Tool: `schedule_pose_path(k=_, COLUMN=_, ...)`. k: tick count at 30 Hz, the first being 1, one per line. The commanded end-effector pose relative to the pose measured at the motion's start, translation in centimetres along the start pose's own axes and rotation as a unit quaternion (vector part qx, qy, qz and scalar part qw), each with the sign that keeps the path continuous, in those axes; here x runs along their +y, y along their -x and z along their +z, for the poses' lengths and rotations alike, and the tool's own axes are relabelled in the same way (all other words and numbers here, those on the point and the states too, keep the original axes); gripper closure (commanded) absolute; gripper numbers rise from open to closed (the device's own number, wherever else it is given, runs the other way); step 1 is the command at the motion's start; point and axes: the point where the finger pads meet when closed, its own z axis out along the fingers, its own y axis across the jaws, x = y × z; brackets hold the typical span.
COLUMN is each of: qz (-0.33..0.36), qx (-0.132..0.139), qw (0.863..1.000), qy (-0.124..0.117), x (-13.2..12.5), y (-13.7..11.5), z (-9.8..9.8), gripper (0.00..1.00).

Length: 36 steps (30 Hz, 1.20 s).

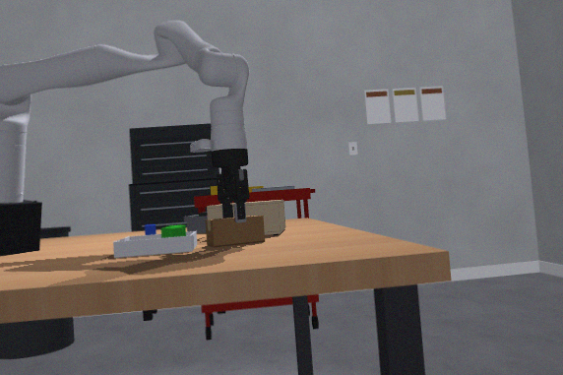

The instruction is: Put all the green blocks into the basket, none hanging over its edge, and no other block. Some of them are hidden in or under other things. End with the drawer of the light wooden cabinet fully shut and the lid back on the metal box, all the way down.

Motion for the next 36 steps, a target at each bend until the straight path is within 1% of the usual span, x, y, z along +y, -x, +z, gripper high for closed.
schedule_pose_path(k=1, qz=0.0, qx=-0.001, qw=1.0, qy=-0.001, x=0.0, y=0.1, z=0.3, gripper=0.07)
schedule_pose_path(k=11, qz=0.0, qx=-0.001, qw=1.0, qy=-0.001, x=0.0, y=0.1, z=1.5, gripper=0.07)
schedule_pose_path(k=22, qz=0.0, qx=-0.001, qw=1.0, qy=-0.001, x=0.0, y=0.1, z=1.9, gripper=0.07)
schedule_pose_path(k=36, qz=0.0, qx=-0.001, qw=1.0, qy=-0.001, x=0.0, y=0.1, z=1.9, gripper=0.07)
